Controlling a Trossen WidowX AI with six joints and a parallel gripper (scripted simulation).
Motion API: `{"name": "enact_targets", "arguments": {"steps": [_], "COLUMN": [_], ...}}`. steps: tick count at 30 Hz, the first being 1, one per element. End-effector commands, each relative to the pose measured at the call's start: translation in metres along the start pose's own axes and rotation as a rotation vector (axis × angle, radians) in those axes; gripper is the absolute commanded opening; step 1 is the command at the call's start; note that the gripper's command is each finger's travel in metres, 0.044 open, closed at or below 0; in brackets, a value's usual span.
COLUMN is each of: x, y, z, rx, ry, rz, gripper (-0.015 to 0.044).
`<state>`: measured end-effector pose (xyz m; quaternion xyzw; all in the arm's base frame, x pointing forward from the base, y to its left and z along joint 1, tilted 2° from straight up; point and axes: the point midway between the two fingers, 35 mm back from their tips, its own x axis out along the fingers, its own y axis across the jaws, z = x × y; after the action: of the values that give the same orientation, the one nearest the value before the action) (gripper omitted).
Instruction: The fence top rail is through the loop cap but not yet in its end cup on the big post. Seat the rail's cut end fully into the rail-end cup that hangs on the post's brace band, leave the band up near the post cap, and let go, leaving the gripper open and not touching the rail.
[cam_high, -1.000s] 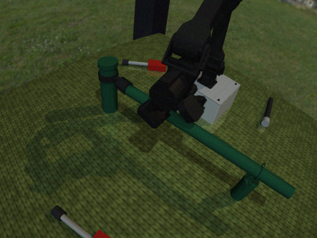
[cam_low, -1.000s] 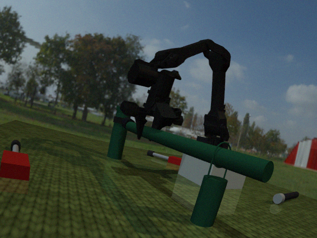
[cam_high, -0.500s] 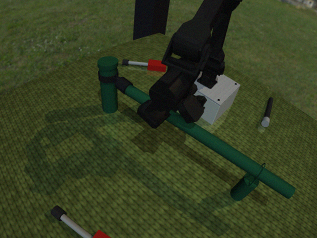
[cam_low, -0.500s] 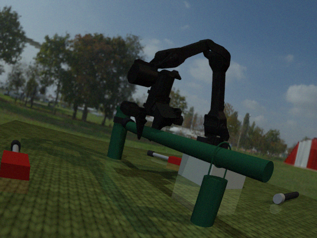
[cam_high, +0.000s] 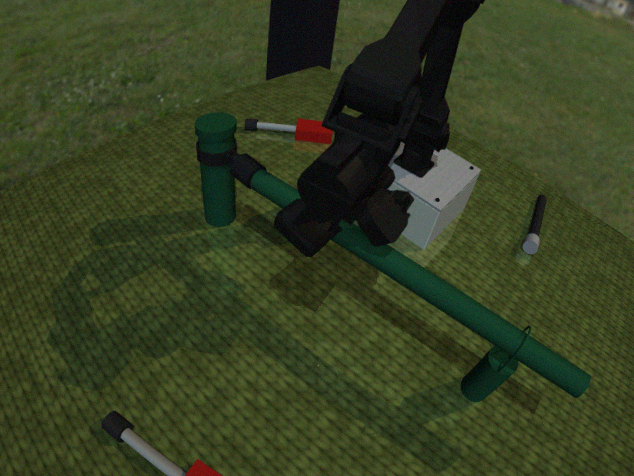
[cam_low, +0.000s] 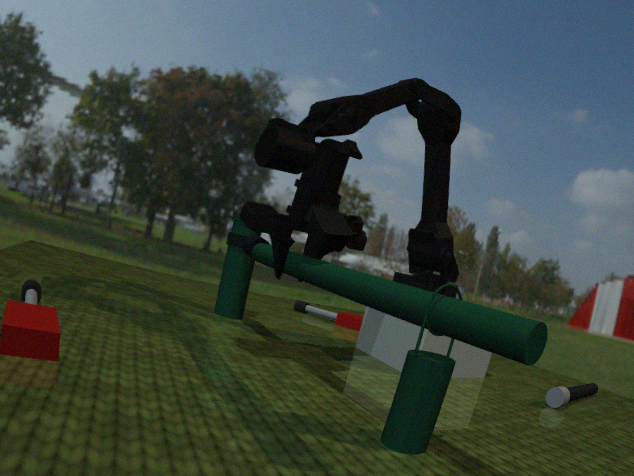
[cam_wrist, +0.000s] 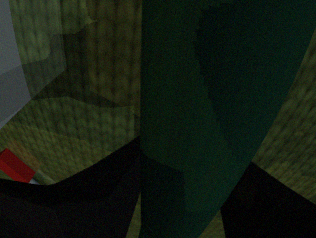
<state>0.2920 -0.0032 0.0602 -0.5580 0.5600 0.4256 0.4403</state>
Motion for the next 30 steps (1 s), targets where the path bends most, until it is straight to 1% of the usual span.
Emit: {"name": "enact_targets", "arguments": {"steps": [1,17,18,30], "x": [-0.0042,-0.0054,-0.0006,-0.0008], "y": [0.0009,0.0012,0.0002,0.0001], "z": [-0.0066,-0.0093,-0.0003,-0.0041], "rx": [0.003,0.003,-0.002,-0.002], "ry": [0.016,0.016,-0.007,-0.007], "rz": [-0.003,-0.003,0.002,0.002], "gripper": [0.0,0.0,0.0,0.0]}}
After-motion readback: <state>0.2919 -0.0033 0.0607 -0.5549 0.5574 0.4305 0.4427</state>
